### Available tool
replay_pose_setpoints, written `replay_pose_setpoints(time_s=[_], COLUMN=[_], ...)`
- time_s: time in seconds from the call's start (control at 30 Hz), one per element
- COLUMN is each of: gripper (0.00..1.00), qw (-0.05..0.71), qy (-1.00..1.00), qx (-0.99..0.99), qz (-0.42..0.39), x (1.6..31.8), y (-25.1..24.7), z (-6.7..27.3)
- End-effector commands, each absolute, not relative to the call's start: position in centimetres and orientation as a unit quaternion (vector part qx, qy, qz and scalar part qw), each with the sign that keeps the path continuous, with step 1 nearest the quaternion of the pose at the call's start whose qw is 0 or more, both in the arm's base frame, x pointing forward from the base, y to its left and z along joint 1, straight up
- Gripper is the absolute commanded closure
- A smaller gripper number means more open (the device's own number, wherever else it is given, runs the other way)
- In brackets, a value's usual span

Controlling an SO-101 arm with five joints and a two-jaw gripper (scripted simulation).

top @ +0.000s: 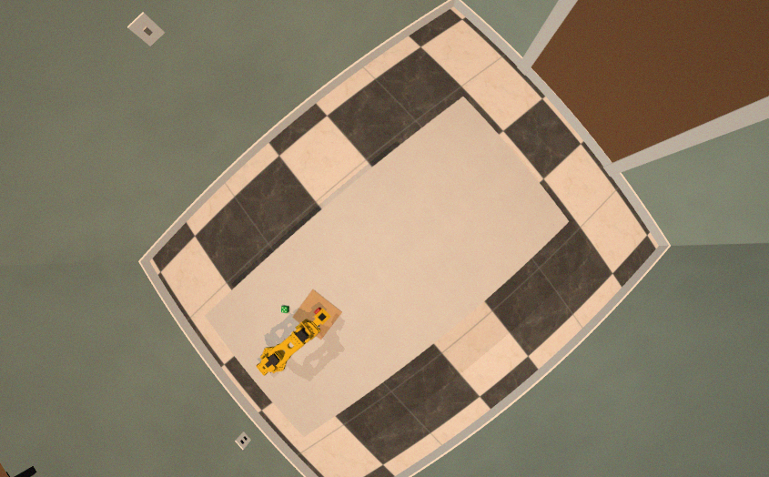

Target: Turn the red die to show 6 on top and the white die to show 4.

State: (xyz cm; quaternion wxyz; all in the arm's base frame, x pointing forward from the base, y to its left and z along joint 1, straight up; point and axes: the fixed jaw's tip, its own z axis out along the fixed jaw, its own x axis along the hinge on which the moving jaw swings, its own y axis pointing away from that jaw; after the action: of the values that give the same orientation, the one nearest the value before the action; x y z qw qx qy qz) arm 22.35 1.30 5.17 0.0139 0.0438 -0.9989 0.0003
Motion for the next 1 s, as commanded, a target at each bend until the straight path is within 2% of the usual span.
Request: replay_pose_setpoints(time_s=[0.0,0.97], gripper=[1.0,1.0], qw=[-0.022,-0.031], qy=[-0.997,-0.995], qx=[0.08,0.098], qz=[0.0,-0.002], x=[22.7,22.3], y=[3.1,4.2], z=[6.4,6.7])
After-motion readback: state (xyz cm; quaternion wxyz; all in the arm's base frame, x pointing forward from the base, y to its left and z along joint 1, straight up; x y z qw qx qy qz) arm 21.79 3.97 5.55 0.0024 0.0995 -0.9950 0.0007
